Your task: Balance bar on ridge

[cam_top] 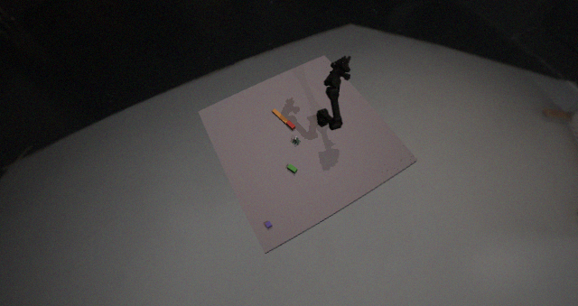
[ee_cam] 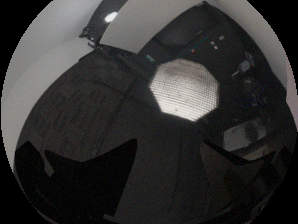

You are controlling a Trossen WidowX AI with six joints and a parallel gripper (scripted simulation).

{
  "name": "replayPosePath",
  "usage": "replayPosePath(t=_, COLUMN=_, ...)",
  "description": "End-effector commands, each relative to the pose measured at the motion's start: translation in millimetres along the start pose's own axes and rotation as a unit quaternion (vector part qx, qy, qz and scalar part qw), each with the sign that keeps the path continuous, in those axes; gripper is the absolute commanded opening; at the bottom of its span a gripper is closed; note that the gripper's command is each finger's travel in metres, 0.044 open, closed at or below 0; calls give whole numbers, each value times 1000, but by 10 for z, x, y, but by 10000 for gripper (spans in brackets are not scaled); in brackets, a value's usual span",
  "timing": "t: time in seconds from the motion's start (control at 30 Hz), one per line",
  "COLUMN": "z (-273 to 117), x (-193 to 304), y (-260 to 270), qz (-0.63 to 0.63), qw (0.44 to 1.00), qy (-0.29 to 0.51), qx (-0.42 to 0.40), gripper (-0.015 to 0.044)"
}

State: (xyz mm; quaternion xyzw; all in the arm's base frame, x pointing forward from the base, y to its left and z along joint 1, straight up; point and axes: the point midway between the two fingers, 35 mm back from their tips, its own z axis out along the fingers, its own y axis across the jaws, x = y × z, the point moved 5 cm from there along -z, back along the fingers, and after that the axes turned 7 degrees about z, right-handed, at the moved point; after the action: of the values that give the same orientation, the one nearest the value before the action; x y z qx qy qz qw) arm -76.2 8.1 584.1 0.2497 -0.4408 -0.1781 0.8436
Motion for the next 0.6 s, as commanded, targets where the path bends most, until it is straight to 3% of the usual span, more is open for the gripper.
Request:
replayPosePath(t=0.0, z=94, x=144, y=-297, qz=-48, qw=997, qy=34, qx=46, gripper=315)
replayPosePath(t=0.57, z=13, x=817, y=-1704, qz=-236, qw=914, qy=226, qx=241, gripper=315)
